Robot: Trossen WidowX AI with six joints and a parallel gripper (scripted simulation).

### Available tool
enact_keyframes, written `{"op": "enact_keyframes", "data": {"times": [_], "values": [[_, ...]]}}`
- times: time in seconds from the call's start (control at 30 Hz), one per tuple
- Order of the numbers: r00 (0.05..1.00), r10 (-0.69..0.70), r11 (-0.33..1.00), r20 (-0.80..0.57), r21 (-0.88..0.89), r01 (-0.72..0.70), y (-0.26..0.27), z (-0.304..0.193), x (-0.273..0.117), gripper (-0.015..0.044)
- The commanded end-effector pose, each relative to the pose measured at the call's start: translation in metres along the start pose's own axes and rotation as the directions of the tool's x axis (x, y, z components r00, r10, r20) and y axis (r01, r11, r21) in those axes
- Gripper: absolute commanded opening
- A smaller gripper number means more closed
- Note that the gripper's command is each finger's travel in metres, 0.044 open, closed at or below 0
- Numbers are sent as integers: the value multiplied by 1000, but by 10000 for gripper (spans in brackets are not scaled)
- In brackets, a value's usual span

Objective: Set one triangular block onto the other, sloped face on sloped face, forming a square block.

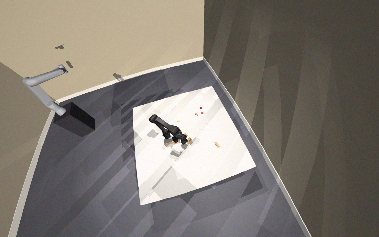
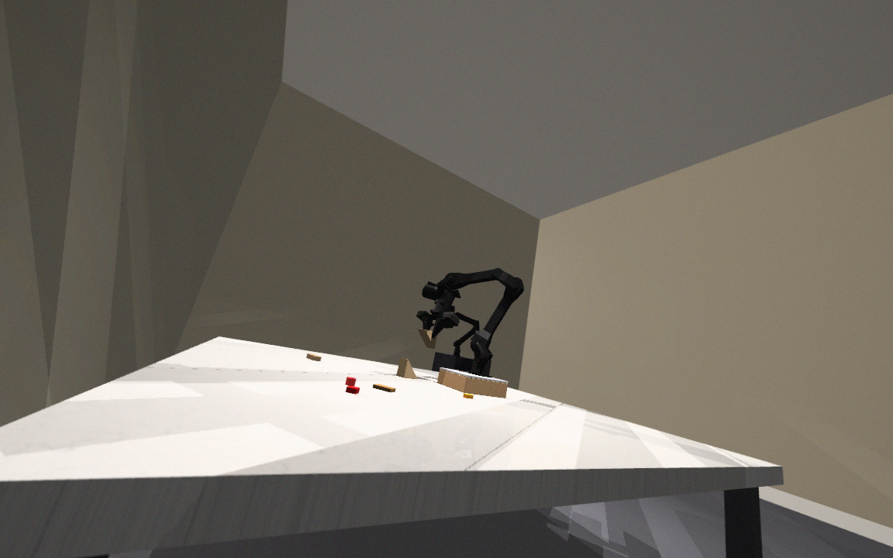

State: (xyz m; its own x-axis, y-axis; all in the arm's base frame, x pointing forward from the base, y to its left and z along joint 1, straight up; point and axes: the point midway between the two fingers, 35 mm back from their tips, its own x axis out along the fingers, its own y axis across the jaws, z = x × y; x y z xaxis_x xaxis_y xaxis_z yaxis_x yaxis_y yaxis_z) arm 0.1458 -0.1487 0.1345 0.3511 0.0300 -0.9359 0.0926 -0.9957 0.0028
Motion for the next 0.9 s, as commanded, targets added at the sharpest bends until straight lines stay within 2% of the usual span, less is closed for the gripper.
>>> {"op": "enact_keyframes", "data": {"times": [0.0, 0.37, 0.87], "values": [[1000, -1, 1000, -13, 1, 1, 8, 4, -4, 0], [999, 11, 1000, -36, 13, -10, 25, 17, -12, 0], [999, 11, 1000, -39, 13, -10, 27, 14, 58, 0]]}}
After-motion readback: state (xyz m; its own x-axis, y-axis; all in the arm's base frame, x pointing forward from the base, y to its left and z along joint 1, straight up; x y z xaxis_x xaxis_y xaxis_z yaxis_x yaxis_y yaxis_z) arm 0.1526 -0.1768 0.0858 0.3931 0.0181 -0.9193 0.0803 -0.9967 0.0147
